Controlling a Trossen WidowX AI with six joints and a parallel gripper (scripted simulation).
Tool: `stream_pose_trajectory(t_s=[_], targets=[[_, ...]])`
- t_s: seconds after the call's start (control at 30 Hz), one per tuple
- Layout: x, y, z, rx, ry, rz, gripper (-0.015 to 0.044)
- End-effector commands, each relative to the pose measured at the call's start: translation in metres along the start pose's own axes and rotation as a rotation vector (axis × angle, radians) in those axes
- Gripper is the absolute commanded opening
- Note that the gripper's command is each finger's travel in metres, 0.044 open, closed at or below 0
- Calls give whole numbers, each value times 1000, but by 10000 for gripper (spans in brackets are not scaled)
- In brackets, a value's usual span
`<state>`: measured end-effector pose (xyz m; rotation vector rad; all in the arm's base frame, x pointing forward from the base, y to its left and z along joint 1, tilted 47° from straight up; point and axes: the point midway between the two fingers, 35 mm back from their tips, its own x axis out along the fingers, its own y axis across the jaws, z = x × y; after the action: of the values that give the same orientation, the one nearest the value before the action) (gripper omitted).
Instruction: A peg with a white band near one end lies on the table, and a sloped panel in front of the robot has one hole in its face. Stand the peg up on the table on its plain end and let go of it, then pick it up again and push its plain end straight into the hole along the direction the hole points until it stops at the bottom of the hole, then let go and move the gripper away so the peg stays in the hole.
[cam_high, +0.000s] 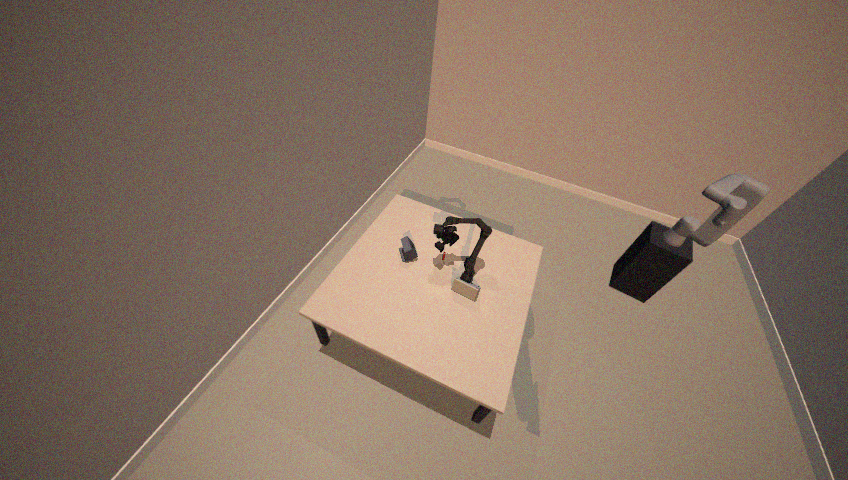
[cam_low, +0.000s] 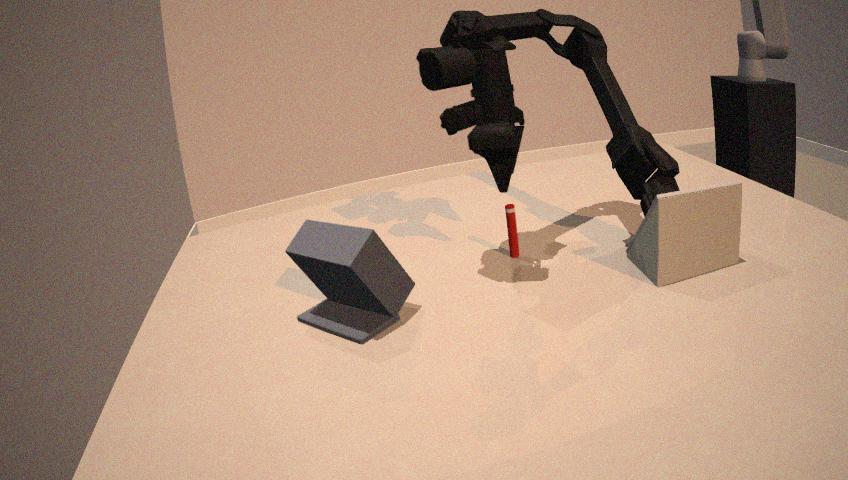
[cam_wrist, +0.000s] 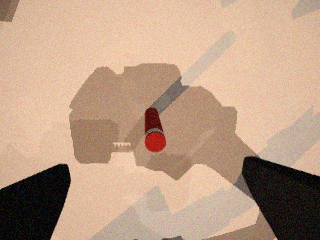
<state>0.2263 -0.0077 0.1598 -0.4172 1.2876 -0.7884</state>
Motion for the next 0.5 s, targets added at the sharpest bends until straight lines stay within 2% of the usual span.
stream_pose_trajectory(t_s=[0.0,0.47], targets=[[1,0,0,112,-3,-1,440],[3,0,0,470,-3,0,440]])
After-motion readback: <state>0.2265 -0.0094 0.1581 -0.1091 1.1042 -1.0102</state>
